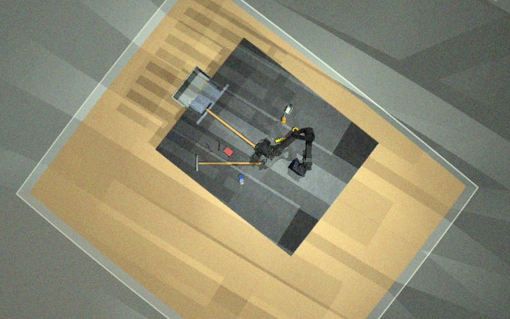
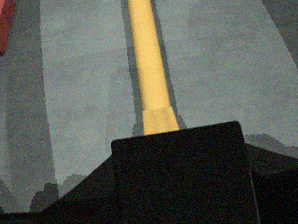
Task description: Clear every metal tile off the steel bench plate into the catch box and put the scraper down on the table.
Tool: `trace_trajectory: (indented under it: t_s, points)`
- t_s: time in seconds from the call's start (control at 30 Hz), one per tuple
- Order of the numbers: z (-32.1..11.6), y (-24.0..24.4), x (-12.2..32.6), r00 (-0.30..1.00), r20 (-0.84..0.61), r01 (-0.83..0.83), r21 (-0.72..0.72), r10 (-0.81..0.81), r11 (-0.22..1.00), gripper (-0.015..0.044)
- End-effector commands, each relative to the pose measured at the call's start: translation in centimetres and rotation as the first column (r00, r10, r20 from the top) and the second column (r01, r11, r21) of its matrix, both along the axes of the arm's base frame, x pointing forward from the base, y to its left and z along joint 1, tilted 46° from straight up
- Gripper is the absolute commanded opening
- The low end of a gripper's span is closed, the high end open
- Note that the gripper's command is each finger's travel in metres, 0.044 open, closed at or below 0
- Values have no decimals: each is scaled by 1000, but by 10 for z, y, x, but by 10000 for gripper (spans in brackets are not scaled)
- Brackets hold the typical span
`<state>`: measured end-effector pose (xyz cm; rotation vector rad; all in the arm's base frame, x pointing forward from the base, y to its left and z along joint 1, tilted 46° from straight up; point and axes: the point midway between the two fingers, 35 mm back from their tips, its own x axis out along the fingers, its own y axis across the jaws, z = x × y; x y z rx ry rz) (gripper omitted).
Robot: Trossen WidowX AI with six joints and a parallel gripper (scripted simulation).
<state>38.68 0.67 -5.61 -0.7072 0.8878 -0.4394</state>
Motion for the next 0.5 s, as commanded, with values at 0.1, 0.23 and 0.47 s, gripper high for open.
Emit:
trace_trajectory:
  t_s: [0.1, 0.23, 0.47]
  points:
    - [4, 3, -10, 1000, 16, -6, 3, 6, 1000, 0]
    - [4, 2, -16, 1000, 16, -7, 3, 7, 1000, 0]
    - [5, 1, -27, 1000, 17, -8, 2, 8, 1000, 0]
